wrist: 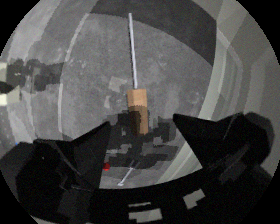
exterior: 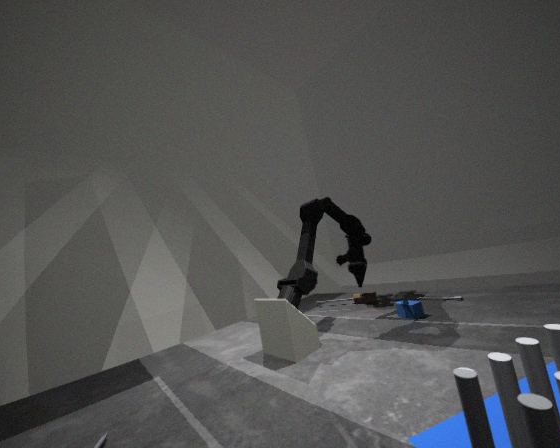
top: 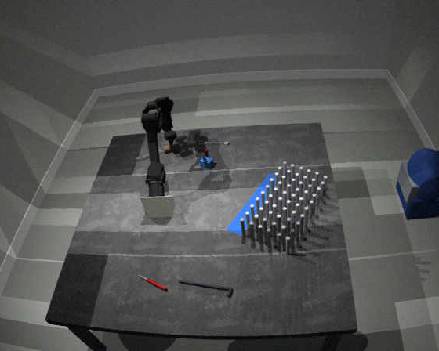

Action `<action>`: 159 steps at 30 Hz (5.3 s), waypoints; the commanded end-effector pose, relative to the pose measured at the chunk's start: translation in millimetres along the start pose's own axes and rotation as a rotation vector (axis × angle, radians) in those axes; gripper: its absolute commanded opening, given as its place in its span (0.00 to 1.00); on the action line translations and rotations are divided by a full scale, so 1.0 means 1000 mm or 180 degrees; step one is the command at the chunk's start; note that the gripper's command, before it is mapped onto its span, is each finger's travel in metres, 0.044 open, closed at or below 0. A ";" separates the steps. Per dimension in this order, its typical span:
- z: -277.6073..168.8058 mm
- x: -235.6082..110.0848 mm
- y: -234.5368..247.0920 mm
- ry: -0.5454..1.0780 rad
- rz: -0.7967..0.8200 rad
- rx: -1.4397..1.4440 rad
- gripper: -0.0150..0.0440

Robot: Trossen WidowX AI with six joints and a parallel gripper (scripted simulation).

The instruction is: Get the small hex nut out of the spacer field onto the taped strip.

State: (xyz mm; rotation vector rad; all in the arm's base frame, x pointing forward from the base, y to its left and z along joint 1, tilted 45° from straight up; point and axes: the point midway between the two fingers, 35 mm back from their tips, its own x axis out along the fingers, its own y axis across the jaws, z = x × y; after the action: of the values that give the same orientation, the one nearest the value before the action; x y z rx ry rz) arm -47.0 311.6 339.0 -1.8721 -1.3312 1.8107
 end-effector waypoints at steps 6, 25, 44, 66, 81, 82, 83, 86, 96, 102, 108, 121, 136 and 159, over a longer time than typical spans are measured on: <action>-0.009 -0.010 0.006 -0.0822 -0.0752 -0.0165 1.00; -0.009 -0.010 0.006 -0.0822 -0.0752 -0.0165 0.73; -0.013 0.014 0.006 -0.0822 -0.0753 -0.0165 0.73; -0.016 0.050 0.008 -0.0823 -0.0755 -0.0163 0.73; -0.016 0.060 0.009 -0.0824 -0.0756 -0.0162 0.55; -0.016 0.060 0.009 -0.0824 -0.0756 -0.0162 0.54; -0.016 0.060 0.009 -0.0824 -0.0756 -0.0162 0.53; -0.016 0.059 0.009 -0.0824 -0.0755 -0.0162 0.46; -0.021 0.006 0.001 -0.0824 -0.0753 -0.0165 0.25; -0.019 -0.033 -0.002 -0.0818 -0.0787 -0.0132 0.25; -0.013 -0.066 -0.002 -0.0821 -0.0773 -0.0148 0.25; 0.001 -0.109 0.002 -0.0831 -0.0745 -0.0182 0.25; -0.038 -0.095 0.021 -0.0611 -0.0418 0.1093 0.25; -0.106 -0.082 0.071 -0.0051 -0.0025 0.3492 0.25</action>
State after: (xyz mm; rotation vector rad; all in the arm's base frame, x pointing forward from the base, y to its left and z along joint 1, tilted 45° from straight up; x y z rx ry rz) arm 80.5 258.2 373.0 -1.2456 -0.2843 1.9503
